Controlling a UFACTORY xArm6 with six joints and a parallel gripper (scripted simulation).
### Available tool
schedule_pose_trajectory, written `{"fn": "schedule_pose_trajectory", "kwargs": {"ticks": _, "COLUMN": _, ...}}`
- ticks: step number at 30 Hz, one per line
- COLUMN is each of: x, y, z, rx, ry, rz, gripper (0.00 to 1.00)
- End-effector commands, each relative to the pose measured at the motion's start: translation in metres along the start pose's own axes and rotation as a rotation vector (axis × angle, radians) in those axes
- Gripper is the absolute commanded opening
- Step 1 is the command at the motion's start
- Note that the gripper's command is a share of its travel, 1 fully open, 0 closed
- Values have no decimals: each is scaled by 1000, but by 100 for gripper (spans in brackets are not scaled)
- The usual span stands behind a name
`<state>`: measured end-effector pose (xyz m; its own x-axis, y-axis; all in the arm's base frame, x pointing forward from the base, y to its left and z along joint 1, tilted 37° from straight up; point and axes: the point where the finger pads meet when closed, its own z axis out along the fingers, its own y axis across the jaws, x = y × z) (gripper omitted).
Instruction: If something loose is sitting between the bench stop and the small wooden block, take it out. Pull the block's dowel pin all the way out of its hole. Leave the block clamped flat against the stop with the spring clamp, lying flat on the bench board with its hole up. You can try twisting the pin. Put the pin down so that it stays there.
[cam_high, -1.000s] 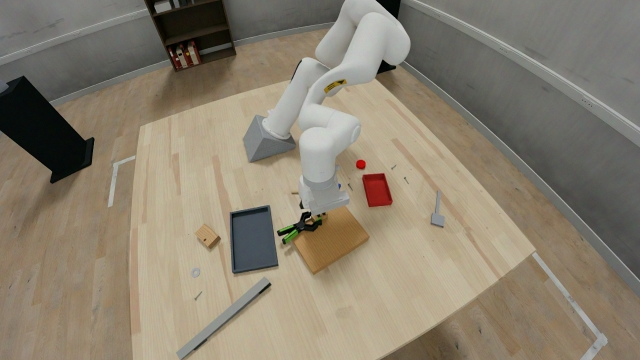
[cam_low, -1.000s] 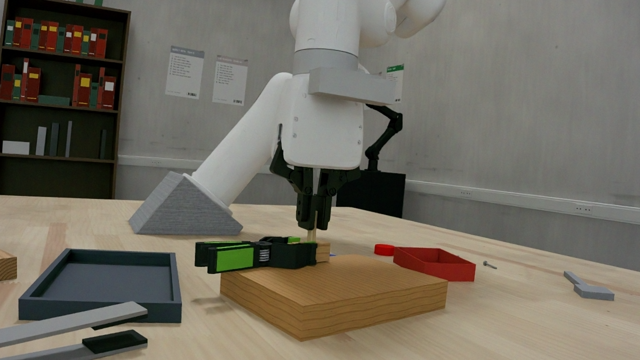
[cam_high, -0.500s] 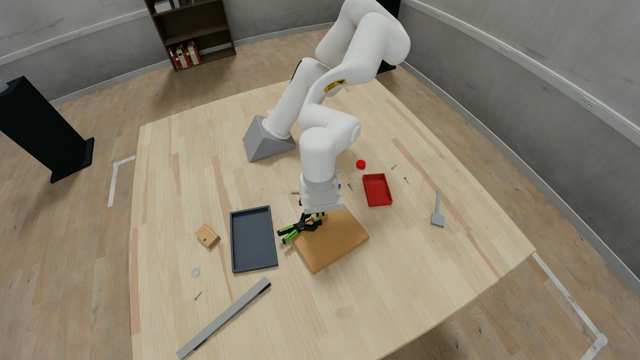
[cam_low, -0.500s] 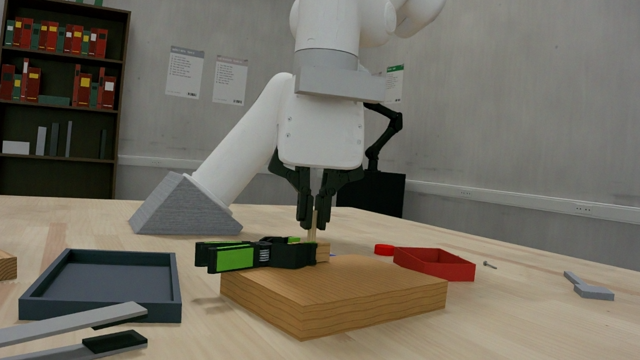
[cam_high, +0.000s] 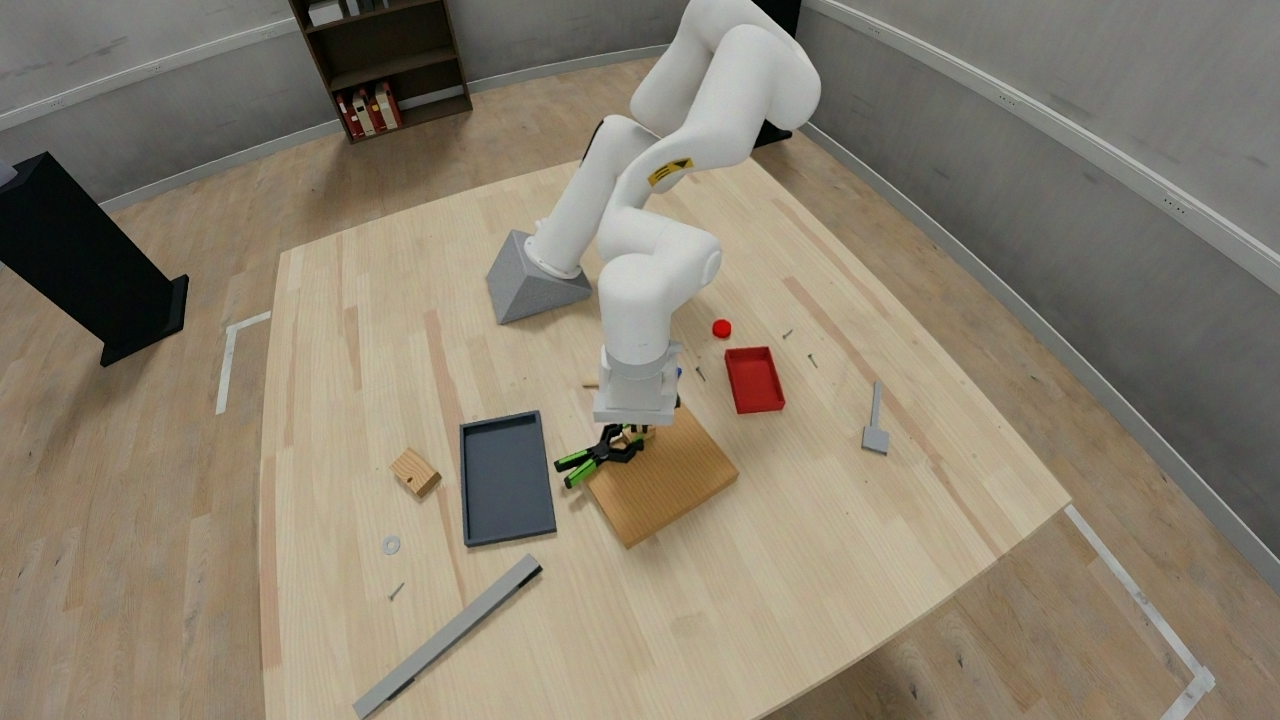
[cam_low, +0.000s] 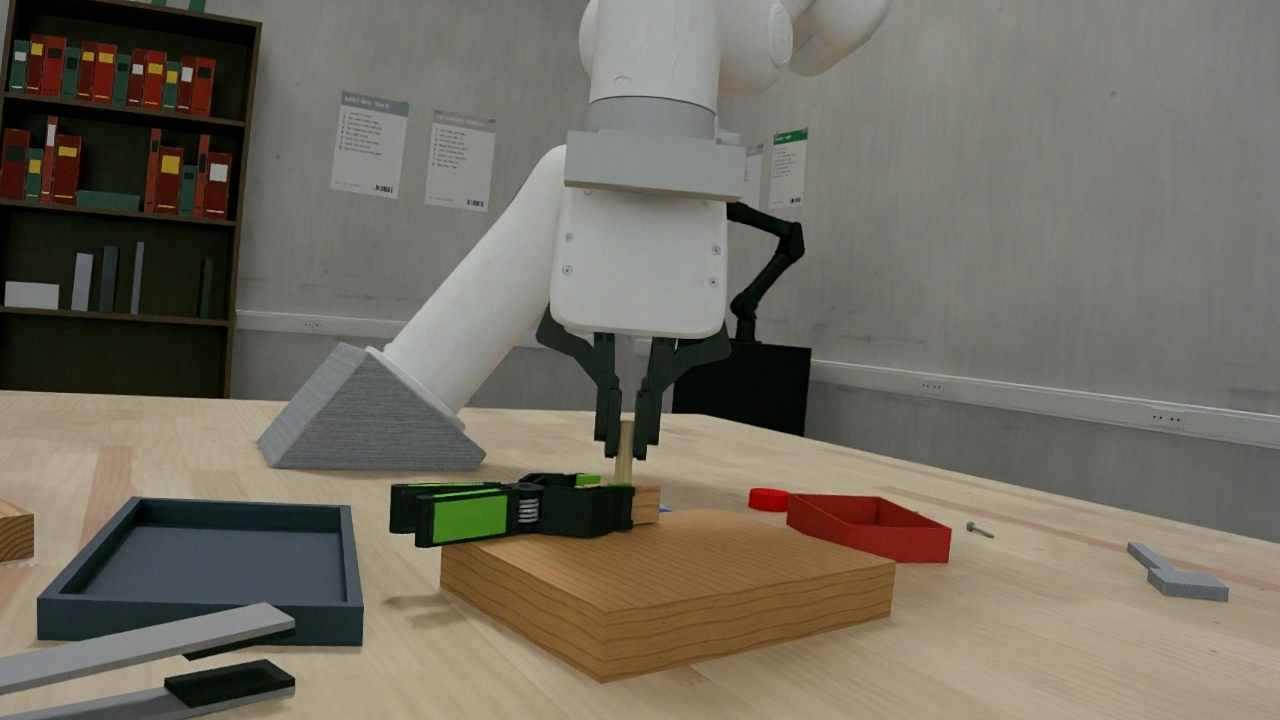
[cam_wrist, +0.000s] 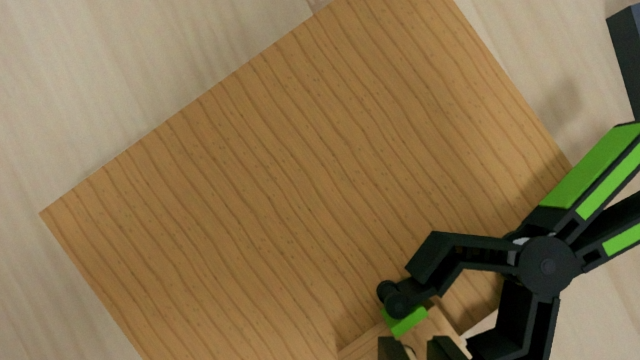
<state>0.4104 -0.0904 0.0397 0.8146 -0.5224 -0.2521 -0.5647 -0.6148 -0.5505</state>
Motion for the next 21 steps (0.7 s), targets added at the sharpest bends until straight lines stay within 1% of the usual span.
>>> {"fn": "schedule_pose_trajectory", "kwargs": {"ticks": 1, "x": 1, "y": 0, "z": -2, "rx": -2, "ry": 3, "rz": 51, "gripper": 0}}
{"fn": "schedule_pose_trajectory", "kwargs": {"ticks": 3, "x": 1, "y": 0, "z": -2, "rx": -2, "ry": 3, "rz": 68, "gripper": 0}}
{"fn": "schedule_pose_trajectory", "kwargs": {"ticks": 21, "x": 1, "y": -1, "z": -2, "rx": -2, "ry": 3, "rz": -157, "gripper": 0}}
